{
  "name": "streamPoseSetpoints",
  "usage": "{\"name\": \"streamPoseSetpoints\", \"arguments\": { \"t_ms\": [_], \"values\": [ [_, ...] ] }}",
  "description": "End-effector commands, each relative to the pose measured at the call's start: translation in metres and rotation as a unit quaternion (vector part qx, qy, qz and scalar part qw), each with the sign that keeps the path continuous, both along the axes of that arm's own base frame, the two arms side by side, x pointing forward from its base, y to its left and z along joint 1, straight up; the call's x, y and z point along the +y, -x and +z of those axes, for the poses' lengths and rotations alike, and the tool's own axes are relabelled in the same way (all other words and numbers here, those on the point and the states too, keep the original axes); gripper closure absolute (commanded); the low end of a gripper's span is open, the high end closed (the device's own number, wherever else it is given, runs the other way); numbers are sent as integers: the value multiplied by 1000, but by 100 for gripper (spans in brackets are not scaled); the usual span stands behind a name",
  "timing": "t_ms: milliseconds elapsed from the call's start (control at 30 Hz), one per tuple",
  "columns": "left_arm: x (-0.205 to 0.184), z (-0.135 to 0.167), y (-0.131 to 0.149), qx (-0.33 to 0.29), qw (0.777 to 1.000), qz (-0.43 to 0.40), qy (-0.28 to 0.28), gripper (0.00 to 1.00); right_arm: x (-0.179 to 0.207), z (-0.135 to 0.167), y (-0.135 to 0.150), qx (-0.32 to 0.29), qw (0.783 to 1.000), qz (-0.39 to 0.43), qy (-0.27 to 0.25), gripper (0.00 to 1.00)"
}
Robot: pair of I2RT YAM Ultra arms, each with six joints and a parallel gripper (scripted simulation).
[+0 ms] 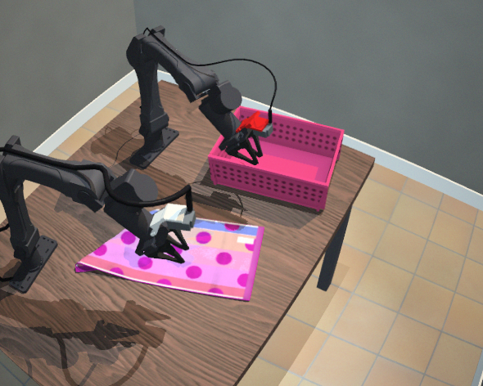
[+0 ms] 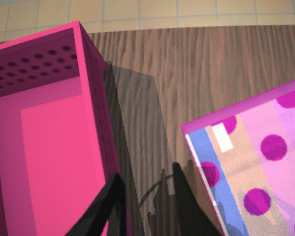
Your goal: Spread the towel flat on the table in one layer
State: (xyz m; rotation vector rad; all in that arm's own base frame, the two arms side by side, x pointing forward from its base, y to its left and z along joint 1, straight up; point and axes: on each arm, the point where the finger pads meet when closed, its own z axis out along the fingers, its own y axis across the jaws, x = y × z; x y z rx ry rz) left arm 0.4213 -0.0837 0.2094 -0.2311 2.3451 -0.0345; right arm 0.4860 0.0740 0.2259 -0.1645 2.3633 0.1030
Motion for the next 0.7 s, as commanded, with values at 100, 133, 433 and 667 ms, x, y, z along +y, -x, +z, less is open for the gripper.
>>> {"name": "streamPoseSetpoints", "arguments": {
  "t_ms": [100, 133, 433, 667],
  "values": [
    [-16, -35, -1, 99, 994, 23, 29, 66, 18, -24, -8, 97, 995, 25, 0, 66],
    [-20, -43, -3, 115, 993, 25, 32, 66, 21, -31, -12, 113, 993, 29, 2, 66],
    [-40, -111, -22, 257, 963, 56, 61, 66, 44, -90, -50, 138, 990, 25, 1, 66],
    [-63, -148, -30, 307, 947, 56, 68, 66, 57, -120, -78, 124, 992, 23, 2, 66]
  ]
}}
